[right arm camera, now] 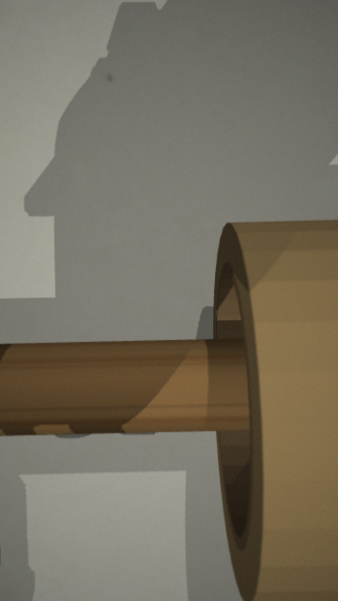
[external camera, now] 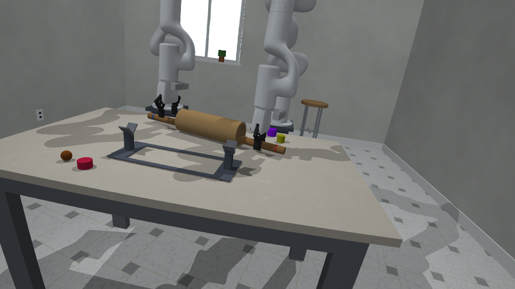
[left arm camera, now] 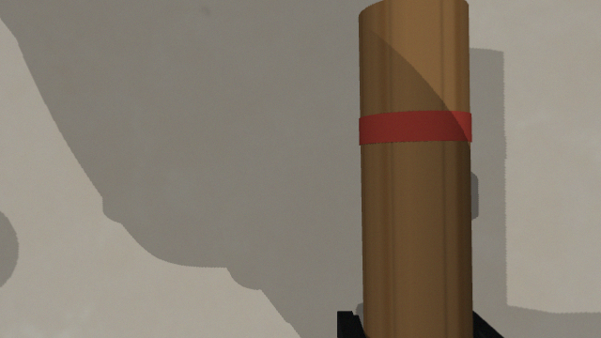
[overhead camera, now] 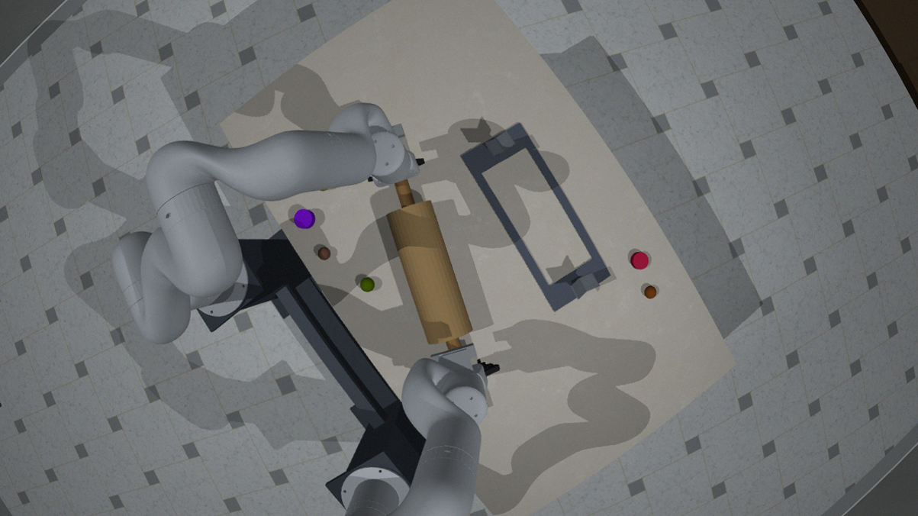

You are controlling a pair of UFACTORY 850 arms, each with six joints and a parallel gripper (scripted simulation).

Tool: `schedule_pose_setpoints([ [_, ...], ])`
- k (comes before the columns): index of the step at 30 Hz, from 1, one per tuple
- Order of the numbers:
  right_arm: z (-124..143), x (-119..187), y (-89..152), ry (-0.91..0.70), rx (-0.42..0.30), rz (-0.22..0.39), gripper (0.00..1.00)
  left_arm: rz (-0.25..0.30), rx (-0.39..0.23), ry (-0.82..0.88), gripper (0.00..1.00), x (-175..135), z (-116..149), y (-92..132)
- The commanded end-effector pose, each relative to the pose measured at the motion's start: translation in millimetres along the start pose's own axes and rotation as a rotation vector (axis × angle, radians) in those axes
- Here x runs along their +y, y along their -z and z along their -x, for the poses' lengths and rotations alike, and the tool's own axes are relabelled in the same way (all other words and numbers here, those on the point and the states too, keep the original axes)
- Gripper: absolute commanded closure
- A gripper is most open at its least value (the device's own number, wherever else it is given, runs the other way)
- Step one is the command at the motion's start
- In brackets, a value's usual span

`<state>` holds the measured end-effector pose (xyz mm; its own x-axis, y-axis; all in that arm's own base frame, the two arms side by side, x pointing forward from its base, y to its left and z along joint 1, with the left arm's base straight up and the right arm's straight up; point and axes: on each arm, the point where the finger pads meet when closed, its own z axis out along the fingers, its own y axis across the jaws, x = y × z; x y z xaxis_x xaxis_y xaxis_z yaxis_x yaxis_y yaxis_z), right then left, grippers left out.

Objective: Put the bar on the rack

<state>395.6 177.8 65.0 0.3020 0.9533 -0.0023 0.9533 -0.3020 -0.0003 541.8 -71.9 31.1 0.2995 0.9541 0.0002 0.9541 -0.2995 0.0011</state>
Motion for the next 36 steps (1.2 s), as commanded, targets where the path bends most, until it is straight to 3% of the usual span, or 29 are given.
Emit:
schedule_pose_setpoints([
  [1,-2,3,-8,0.002,0.010,0.011,0.05,0.013,0.002,0.007,0.88,4,-1,1],
  [14,-2,2,-33,0.011,0.008,0.011,0.05,0.013,0.002,0.007,0.88,4,-1,1],
  [15,-2,3,-32,0.011,0.009,0.011,0.88,0.013,0.002,0.007,0.88,4,-1,1],
  [36,-2,2,-33,0.012,0.009,0.012,0.88,0.012,0.002,0.007,0.88,4,-1,1],
])
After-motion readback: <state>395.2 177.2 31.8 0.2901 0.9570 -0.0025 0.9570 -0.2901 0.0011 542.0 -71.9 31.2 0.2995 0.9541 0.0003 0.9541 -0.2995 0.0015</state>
